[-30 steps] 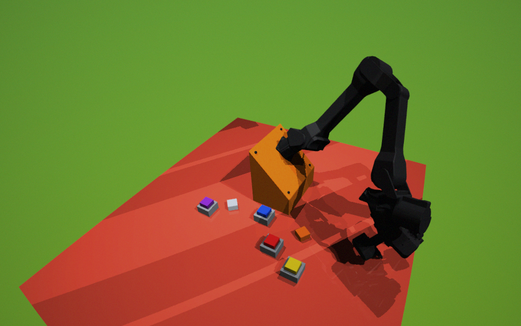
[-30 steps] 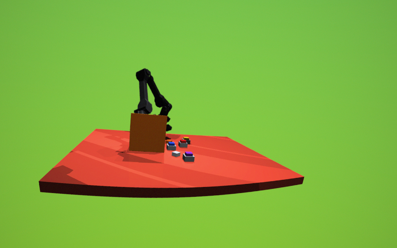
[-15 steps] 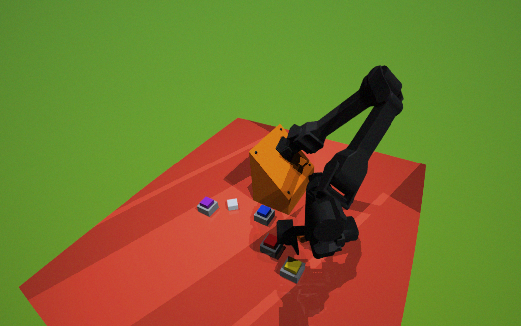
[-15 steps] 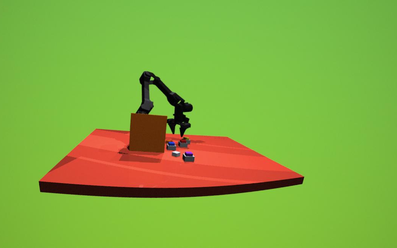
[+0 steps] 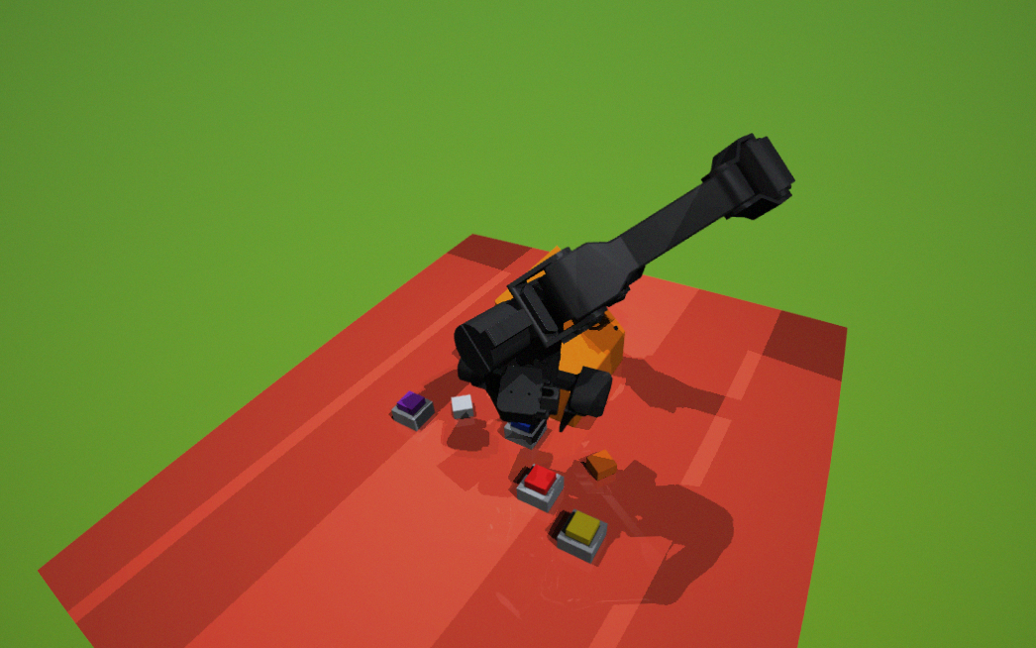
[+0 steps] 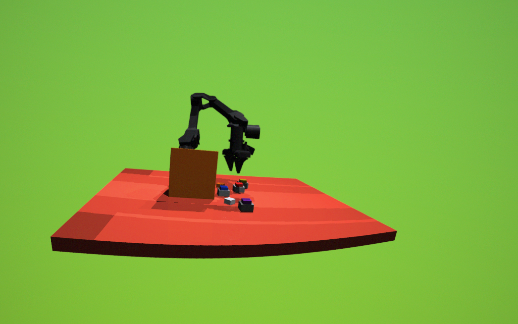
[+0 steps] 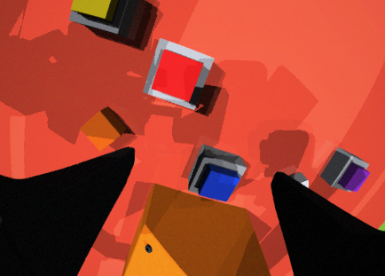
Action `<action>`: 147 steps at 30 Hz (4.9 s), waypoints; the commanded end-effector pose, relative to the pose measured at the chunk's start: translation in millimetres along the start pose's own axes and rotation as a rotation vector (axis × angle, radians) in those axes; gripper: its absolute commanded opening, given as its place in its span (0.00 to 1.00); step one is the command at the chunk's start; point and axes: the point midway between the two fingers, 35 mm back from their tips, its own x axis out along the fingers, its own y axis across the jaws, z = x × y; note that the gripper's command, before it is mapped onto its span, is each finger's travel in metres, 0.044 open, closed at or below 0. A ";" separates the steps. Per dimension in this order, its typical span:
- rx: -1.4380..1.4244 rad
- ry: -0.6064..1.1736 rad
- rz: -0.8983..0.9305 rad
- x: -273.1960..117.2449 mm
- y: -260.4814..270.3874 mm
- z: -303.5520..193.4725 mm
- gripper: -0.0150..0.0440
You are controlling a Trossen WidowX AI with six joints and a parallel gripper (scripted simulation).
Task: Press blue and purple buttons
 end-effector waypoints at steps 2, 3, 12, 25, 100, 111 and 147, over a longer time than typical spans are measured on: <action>0.100 0.031 0.028 -10.9 -22.2 -29.8 0.93; 0.121 0.034 0.038 -13.8 -25.7 -35.8 0.93; 0.197 0.023 0.076 -18.4 -37.8 -56.6 0.84; 0.197 0.022 0.082 35.1 -31.7 -58.3 0.29; 0.196 0.021 0.066 -32.2 -119.8 -32.1 0.29; 0.191 0.019 0.065 -14.4 -224.0 -37.4 0.29; 0.190 0.017 0.070 82.2 -216.0 -38.2 0.29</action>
